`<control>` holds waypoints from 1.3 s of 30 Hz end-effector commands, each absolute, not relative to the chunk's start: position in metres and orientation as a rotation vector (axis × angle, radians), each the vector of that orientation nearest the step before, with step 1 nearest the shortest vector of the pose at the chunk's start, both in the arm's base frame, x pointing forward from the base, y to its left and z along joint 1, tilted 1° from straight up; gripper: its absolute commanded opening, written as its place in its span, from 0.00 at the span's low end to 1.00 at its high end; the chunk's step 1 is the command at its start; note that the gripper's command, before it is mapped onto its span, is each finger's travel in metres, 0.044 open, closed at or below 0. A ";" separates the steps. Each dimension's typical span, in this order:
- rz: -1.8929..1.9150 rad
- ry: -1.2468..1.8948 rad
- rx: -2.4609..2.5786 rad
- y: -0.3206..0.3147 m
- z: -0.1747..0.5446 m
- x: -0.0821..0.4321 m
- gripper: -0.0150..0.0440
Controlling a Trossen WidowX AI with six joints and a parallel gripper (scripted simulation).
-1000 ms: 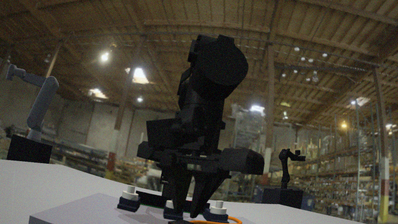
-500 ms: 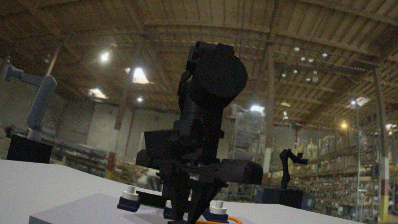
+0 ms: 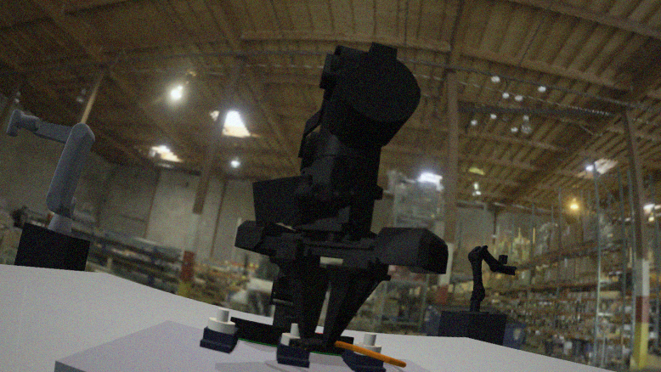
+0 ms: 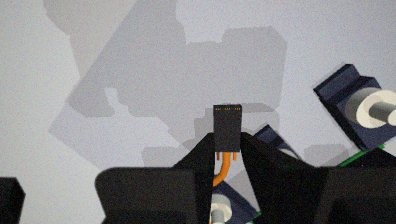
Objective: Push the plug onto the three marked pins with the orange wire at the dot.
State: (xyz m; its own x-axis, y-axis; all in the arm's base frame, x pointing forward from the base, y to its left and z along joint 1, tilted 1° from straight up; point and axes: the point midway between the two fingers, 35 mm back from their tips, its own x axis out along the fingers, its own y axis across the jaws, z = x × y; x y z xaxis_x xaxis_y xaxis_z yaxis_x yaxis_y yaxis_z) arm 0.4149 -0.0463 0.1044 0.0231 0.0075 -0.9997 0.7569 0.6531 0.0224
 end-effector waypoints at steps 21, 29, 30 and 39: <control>-0.515 1.486 0.546 -0.030 0.147 0.369 0.25; -0.431 1.508 0.460 -0.021 0.150 0.340 0.25; -0.420 1.510 0.449 -0.020 0.150 0.336 0.25; -0.324 1.530 0.352 -0.012 0.150 0.302 0.25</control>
